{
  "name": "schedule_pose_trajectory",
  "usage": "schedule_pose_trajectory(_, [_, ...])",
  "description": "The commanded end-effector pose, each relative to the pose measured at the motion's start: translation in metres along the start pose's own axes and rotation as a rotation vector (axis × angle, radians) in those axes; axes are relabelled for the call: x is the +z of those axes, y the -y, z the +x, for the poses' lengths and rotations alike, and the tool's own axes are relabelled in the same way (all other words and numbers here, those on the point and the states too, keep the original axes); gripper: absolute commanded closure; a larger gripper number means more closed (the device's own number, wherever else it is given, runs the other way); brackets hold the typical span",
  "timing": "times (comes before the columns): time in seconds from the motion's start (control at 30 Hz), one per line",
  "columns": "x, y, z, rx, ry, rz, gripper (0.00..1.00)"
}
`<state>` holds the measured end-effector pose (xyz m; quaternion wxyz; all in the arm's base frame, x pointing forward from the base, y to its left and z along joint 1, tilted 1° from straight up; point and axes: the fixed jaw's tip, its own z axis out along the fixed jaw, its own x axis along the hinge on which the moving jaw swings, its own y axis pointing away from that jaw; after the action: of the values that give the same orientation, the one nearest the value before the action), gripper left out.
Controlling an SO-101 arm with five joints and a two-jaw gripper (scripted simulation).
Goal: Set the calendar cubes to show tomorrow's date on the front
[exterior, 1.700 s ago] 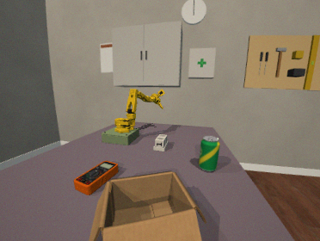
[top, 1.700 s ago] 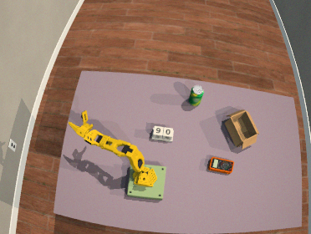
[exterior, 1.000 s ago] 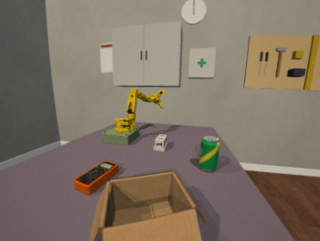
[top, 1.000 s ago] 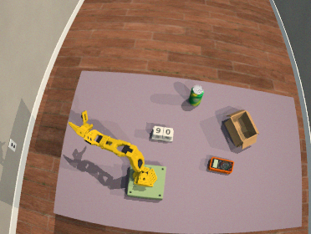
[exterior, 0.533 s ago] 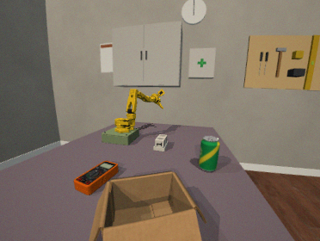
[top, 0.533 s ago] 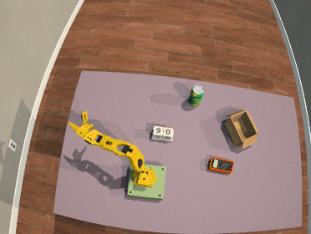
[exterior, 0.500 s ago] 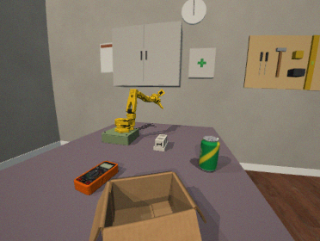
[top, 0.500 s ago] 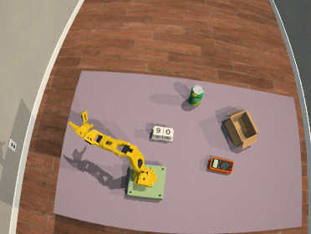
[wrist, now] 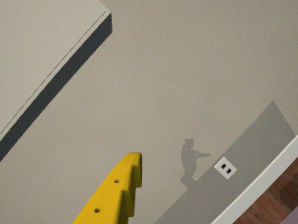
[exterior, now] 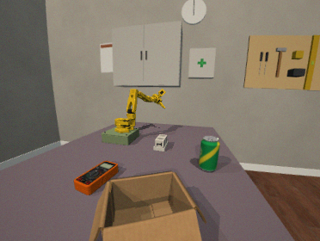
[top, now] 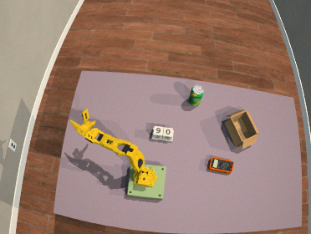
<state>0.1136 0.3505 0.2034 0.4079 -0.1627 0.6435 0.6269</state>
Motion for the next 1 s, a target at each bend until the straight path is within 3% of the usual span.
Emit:
schedule_pose_trajectory(0.0, [-0.003,0.002,-0.005,-0.03,0.002,0.015,0.02])
schedule_pose_trajectory(0.53, [-0.009,0.029,-0.018,-0.276,-0.013,0.127,0.06])
schedule_pose_trajectory(0.97, [-0.025,0.067,-0.036,-0.611,-0.08,0.279,0.11])
